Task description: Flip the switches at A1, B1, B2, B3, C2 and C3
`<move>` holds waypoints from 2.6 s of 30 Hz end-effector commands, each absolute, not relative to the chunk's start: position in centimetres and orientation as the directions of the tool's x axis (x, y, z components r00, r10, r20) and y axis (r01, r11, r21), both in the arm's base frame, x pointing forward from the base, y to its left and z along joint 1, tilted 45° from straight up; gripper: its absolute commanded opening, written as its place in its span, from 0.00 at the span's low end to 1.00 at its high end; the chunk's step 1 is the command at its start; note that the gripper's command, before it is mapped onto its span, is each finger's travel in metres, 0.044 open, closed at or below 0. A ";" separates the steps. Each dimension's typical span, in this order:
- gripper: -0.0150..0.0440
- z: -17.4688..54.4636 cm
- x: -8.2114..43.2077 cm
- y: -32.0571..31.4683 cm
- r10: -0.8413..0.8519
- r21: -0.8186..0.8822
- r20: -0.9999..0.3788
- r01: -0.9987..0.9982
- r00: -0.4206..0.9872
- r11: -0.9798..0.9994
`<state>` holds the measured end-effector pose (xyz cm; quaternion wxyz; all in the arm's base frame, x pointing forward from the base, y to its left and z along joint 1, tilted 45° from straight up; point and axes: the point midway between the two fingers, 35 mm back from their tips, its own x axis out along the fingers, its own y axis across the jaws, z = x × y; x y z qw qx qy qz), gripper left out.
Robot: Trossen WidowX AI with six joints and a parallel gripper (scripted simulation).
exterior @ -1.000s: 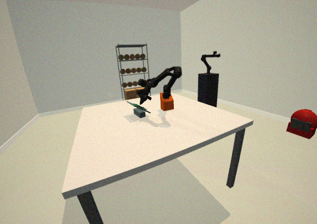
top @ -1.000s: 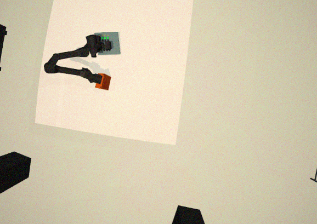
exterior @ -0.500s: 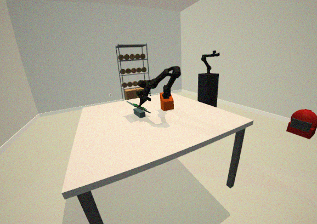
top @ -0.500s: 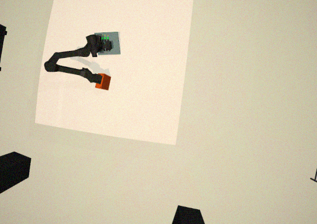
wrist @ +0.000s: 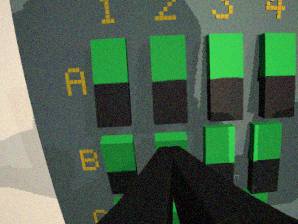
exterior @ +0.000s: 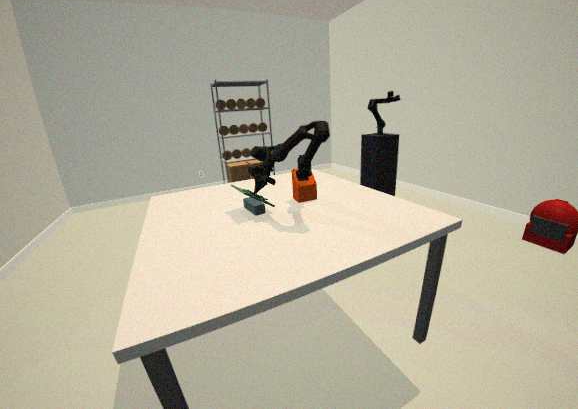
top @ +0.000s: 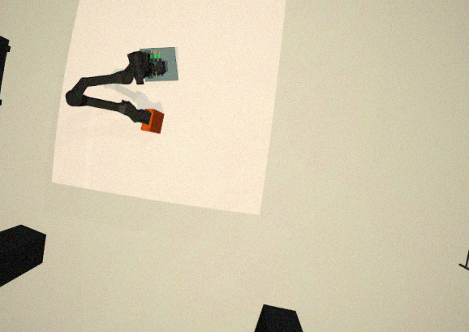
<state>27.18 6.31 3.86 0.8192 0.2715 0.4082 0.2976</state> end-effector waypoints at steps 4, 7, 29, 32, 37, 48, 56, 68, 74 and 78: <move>0.25 3.7 27.2 6.3 0.706 0.688 -0.511 -0.259 0.491 0.678; 0.25 3.7 27.3 6.3 0.706 0.688 -0.511 -0.259 0.491 0.678; 0.25 3.6 27.4 6.5 0.706 0.688 -0.510 -0.259 0.491 0.678; 0.25 3.6 27.4 6.6 0.706 0.688 -0.510 -0.259 0.491 0.678; 0.25 3.5 27.5 6.6 0.706 0.688 -0.510 -0.259 0.491 0.678; 0.25 4.1 26.8 5.3 0.704 0.683 -0.513 -0.263 0.491 0.682; 0.25 6.6 24.1 2.1 0.699 0.686 -0.501 -0.257 0.511 0.680; 0.25 2.9 24.1 2.1 0.692 0.683 -0.500 -0.255 0.520 0.685; 0.25 2.3 24.9 3.4 0.693 0.687 -0.485 -0.258 0.533 0.680; 0.25 2.0 25.1 3.8 0.693 0.687 -0.485 -0.258 0.534 0.679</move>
